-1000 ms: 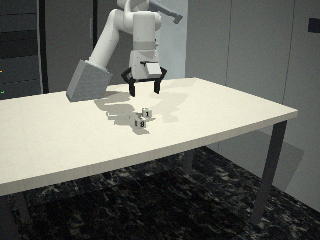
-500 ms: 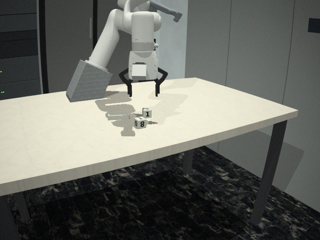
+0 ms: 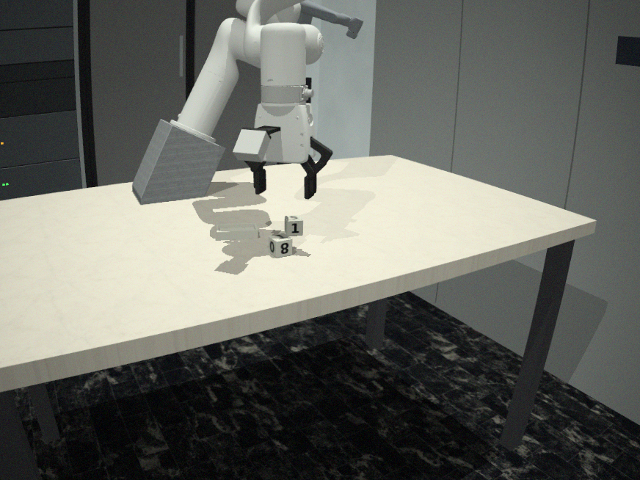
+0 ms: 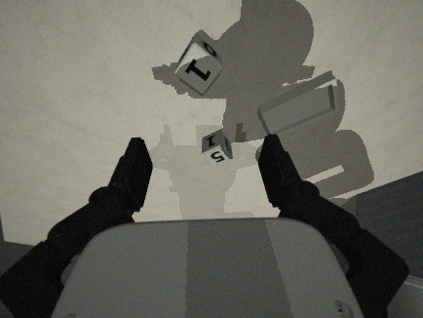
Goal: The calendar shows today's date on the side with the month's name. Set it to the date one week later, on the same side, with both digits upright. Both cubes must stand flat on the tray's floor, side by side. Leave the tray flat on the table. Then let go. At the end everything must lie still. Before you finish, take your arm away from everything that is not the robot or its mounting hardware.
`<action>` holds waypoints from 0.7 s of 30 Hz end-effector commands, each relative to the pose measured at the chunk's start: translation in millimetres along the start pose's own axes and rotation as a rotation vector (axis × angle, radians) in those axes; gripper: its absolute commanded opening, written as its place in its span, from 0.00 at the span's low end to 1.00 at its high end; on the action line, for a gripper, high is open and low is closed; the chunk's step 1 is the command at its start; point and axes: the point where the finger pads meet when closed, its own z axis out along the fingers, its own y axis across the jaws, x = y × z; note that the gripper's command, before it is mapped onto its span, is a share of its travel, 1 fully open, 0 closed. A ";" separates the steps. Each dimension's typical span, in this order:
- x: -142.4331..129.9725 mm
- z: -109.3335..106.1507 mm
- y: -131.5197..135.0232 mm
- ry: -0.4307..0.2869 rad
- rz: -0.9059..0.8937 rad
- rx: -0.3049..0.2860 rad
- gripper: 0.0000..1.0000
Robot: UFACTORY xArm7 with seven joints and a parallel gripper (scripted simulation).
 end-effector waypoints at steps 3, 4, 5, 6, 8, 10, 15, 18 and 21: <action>10.6 -1.4 -1.8 0.008 0.221 -0.016 1.00; 11.9 -1.5 -2.0 0.010 0.251 -0.016 1.00; 13.0 -1.5 -2.2 0.011 0.277 -0.016 1.00; 13.2 -1.5 -2.2 0.011 0.284 -0.016 1.00; 13.2 -1.5 -2.2 0.011 0.284 -0.016 1.00; 18.0 -1.7 -2.8 0.016 0.396 -0.016 1.00; 23.2 -2.1 -3.6 0.022 0.516 -0.016 1.00; 26.4 -2.4 -4.2 0.026 0.589 -0.015 1.00; 28.9 -2.7 -4.6 0.029 0.648 -0.014 1.00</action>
